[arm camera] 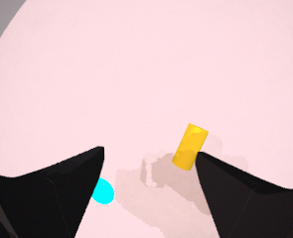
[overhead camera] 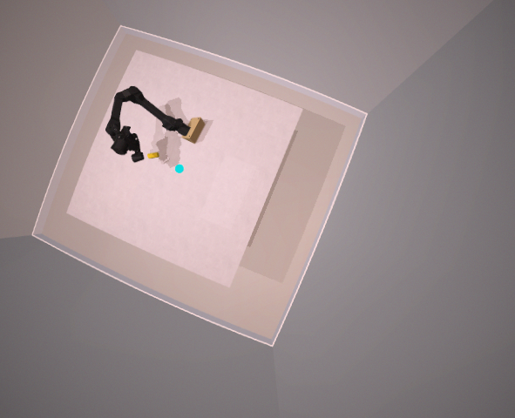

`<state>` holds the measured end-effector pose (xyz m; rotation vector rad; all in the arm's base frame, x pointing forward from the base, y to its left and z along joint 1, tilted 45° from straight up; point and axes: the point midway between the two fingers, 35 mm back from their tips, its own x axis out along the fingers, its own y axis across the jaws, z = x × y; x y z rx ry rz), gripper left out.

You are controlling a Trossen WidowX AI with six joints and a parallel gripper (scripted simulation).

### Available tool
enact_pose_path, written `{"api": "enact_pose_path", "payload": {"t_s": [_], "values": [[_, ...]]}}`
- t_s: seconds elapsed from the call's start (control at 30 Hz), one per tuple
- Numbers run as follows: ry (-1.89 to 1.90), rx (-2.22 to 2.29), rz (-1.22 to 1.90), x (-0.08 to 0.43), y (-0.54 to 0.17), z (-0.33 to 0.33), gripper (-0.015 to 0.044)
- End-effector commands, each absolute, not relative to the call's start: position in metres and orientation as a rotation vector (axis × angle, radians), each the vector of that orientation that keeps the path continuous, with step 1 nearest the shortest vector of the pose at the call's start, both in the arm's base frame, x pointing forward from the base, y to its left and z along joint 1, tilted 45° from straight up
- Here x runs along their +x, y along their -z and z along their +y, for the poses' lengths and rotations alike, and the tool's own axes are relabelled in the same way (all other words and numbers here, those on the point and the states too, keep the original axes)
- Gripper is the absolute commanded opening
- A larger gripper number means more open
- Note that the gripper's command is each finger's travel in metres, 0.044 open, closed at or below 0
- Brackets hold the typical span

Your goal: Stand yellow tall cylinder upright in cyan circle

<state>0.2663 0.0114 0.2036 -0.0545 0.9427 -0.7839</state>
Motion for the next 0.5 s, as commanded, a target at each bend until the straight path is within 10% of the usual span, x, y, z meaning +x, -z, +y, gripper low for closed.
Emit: {"api": "enact_pose_path", "payload": {"t_s": [0.0, 0.47], "values": [[1.125, 0.030, 0.942, 0.249, -0.204, -0.028, 0.0309], [1.162, 0.089, 0.969, 0.255, -0.170, -0.061, 0.0309]]}}
